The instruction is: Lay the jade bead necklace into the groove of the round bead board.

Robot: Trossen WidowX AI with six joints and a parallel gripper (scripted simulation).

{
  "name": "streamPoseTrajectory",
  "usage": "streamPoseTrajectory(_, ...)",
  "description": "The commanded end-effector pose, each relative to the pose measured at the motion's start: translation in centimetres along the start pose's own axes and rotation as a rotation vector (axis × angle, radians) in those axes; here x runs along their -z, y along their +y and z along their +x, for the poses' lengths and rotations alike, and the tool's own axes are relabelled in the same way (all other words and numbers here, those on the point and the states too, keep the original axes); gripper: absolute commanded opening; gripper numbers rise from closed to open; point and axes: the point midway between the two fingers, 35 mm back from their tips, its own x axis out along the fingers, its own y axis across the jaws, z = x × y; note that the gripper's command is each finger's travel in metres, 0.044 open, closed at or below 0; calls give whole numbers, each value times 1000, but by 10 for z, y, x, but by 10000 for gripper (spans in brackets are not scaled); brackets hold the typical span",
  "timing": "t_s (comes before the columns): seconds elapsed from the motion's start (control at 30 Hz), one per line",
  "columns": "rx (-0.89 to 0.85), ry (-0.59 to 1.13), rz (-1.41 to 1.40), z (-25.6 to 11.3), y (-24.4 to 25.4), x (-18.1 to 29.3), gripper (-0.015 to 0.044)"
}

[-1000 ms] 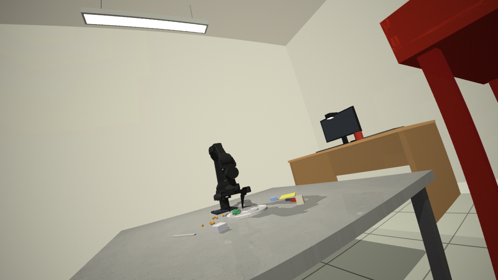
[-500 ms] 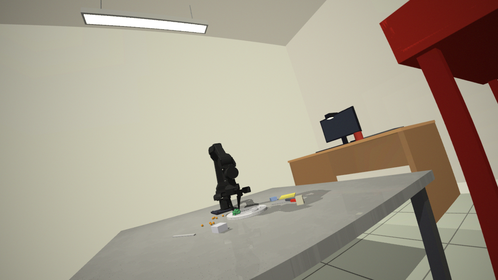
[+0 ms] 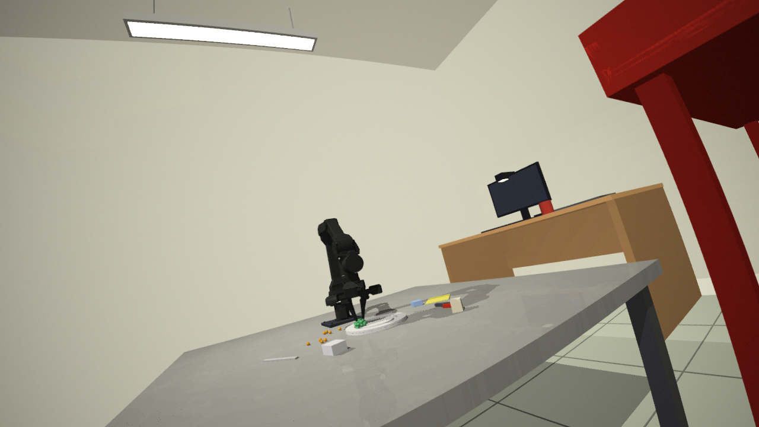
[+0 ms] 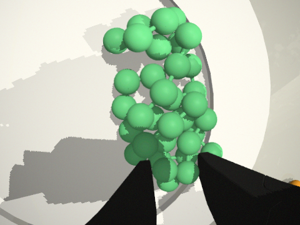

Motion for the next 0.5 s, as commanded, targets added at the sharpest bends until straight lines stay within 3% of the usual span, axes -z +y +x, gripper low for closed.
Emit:
streamPoseTrajectory(0.0,0,0,0,0,0,0,0)
streamPoseTrajectory(0.47,0,0,0,0,0,0,0)
